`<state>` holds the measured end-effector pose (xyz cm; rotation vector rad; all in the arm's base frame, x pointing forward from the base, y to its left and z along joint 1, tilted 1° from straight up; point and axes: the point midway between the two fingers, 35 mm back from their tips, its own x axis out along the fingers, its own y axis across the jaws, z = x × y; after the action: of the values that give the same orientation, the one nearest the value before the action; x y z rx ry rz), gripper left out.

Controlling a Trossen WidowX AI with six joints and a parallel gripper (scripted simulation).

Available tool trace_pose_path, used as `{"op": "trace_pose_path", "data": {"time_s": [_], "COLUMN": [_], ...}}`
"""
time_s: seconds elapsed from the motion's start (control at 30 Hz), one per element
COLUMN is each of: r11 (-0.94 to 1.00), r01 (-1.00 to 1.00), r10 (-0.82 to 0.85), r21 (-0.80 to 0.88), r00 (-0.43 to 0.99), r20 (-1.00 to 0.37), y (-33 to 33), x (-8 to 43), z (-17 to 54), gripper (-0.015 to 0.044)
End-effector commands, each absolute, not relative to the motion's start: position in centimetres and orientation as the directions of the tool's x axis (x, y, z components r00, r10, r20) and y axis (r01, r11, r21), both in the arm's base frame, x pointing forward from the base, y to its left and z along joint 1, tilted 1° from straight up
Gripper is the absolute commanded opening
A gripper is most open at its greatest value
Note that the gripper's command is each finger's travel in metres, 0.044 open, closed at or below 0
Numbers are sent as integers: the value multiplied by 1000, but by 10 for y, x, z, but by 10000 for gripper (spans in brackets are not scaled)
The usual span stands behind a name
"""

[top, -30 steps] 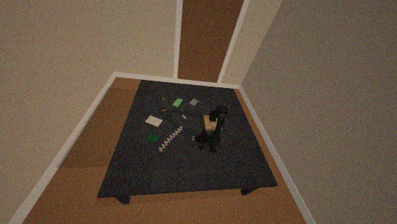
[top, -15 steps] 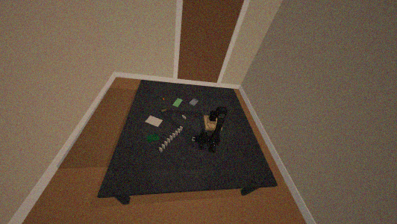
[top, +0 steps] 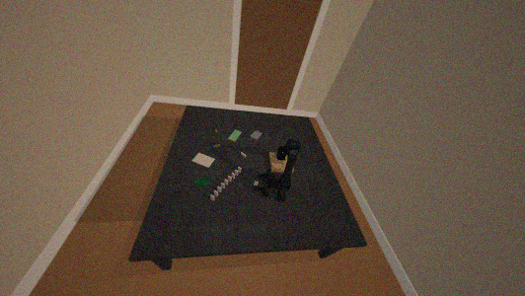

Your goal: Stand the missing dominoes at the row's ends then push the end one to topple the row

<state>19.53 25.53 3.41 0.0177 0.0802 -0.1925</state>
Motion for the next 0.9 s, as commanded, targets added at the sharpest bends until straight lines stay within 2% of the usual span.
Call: {"op": "trace_pose_path", "data": {"time_s": [0.0,0.2,0.3,0.4,0.5,0.6,0.73,0.87], "r11": [981,978,954,916,877,829,724,563], "r01": [192,207,240,182,29,-193,-514,-760], "r10": [-189,-207,-280,-331,-339,-307,-223,-146], "r21": [26,-7,-178,-358,-480,-525,-460,-323], "r00": [978,972,927,846,745,627,456,293], "r20": [-82,-110,-250,-417,-574,-716,-861,-945], "y": [256,255,251,247,248,252,259,259], "x": [195,197,209,220,227,229,229,226], "z": [67,75,72,72,71,68,71,82], "gripper": [440,440,440,440,440,440,440,440]}}
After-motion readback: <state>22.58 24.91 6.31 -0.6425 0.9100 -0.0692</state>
